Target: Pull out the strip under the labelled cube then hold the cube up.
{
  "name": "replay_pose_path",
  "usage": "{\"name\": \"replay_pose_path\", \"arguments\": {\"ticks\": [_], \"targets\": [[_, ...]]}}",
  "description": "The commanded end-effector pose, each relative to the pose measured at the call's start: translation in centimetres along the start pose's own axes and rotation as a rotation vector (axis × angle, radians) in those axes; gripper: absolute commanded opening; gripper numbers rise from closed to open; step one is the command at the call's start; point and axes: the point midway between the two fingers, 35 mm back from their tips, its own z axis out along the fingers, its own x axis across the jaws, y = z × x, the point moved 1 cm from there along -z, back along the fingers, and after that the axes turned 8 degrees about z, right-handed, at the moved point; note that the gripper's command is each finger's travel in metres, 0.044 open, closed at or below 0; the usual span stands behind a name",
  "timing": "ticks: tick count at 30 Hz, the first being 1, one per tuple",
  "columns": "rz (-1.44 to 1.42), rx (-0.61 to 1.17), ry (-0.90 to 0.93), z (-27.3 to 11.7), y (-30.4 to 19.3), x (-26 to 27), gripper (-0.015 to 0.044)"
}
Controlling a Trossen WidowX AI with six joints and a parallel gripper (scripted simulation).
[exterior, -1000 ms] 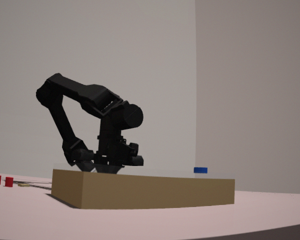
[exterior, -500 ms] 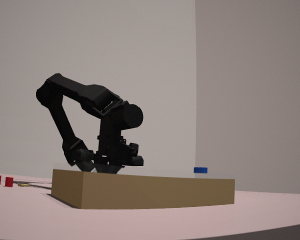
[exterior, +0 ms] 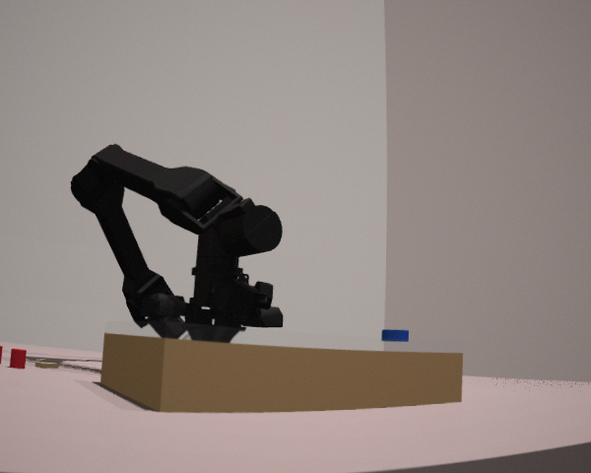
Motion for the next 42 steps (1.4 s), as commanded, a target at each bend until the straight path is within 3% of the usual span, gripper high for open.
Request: {"name": "replay_pose_path", "arguments": {"ticks": [1,42], "targets": [[-0.003,0.004,-0.005,0.3,-0.1,-0.1,0.0],[-0.003,0.005,-0.005,0.6,-2.3,-0.2,0.0]]}}
